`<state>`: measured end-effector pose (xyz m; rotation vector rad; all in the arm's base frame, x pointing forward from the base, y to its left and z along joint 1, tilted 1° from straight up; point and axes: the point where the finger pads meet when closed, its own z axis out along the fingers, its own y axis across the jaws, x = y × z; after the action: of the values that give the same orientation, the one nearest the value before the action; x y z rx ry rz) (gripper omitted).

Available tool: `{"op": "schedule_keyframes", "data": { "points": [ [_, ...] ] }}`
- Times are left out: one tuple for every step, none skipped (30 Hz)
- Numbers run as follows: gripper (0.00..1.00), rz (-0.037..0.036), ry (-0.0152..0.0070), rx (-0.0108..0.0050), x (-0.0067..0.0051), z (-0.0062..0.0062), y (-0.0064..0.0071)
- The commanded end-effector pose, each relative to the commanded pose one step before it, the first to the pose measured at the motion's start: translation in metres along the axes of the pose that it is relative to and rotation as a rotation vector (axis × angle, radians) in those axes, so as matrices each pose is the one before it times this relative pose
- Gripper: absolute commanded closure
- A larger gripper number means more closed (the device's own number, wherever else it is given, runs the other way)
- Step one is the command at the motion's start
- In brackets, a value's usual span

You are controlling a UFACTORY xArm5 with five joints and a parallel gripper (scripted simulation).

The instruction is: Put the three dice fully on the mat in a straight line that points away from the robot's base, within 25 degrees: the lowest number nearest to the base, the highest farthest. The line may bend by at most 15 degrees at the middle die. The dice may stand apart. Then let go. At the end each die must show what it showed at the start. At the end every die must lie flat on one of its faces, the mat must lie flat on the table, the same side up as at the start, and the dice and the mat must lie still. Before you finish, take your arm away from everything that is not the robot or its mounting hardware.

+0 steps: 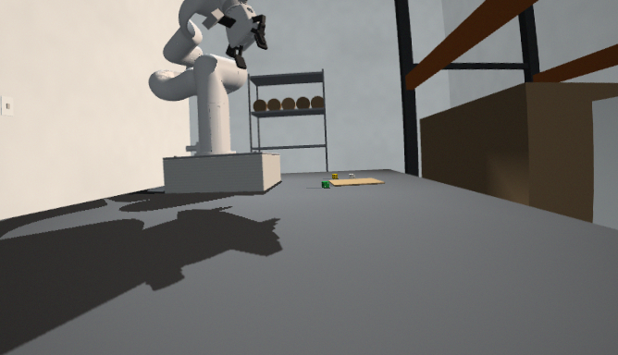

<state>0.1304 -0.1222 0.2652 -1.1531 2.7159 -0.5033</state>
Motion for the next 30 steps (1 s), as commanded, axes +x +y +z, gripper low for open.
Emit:
{"op": "schedule_keyframes", "data": {
  "points": [
    [0.00, 0.02504, -0.00208, -0.00786, -0.00125, 0.00198, -0.00463],
    [0.00, 0.01754, -0.00117, -0.00687, -0.00096, 0.00205, -0.00282],
    [0.00, 0.02273, -0.00125, -0.00894, -0.00135, 0.00278, -0.00361],
    [0.00, 0.02798, -0.00113, -0.01106, -0.00183, 0.00362, -0.00437],
    [0.00, 0.03314, -0.00075, -0.01313, -0.00239, 0.00458, -0.00505],
    [0.00, 0.03804, -0.00007, -0.01509, -0.00305, 0.00563, -0.00560],
    [0.00, 0.00000, 0.00000, 0.00000, 0.00000, 0.00000, 0.00000],
    [0.00, 0.04254, 0.00093, -0.01684, -0.00377, 0.00678, -0.00597],
    [0.00, 0.00000, 0.00000, 0.00000, 0.00000, 0.00000, 0.00000],
    [0.00, 0.00000, 0.00000, 0.00000, 0.00000, 0.00000, 0.00000],
    [0.00, 0.04654, 0.00222, -0.01830, -0.00453, 0.00800, -0.00612],
    [0.00, 0.00000, 0.00000, 0.00000, 0.00000, 0.00000, 0.00000],
    [0.00, 0.00000, 0.00000, 0.00000, 0.00000, 0.00000, 0.00000],
    [0.00, 0.04992, 0.00378, -0.01940, -0.00528, 0.00926, -0.00603],
    [0.00, 0.00000, 0.00000, 0.00000, 0.00000, 0.00000, 0.00000],
    [0.00, 0.05262, 0.00553, -0.02007, -0.00597, 0.01051, -0.00569],
    [0.00, 0.00000, 0.00000, 0.00000, 0.00000, 0.00000, 0.00000],
    [0.00, 0.00000, 0.00000, 0.00000, 0.00000, 0.00000, 0.00000],
    [0.00, 0.05456, 0.00737, -0.02027, -0.00654, 0.01171, -0.00510],
    [0.00, 0.00000, 0.00000, 0.00000, 0.00000, 0.00000, 0.00000],
    [0.00, 0.00000, 0.00000, 0.00000, 0.00000, 0.00000, 0.00000],
    [0.00, 0.05573, 0.00921, -0.02000, -0.00693, 0.01280, -0.00430],
    [0.00, 0.00000, 0.00000, 0.00000, 0.00000, 0.00000, 0.00000],
    [0.00, 0.00000, 0.00000, 0.00000, 0.00000, 0.00000, 0.00000],
    [0.00, 0.05608, 0.01091, -0.01927, -0.00710, 0.01371, -0.00336],
    [0.00, 0.00000, 0.00000, 0.00000, 0.00000, 0.00000, 0.00000],
    [0.00, 0.00000, 0.00000, 0.00000, 0.00000, 0.00000, 0.00000],
    [0.00, 0.05562, 0.01238, -0.01812, -0.00703, 0.01441, -0.00233],
    [0.00, 0.00000, 0.00000, 0.00000, 0.00000, 0.00000, 0.00000],
    [0.00, 0.00000, 0.00000, 0.00000, 0.00000, 0.00000, 0.00000]
  ]
}}
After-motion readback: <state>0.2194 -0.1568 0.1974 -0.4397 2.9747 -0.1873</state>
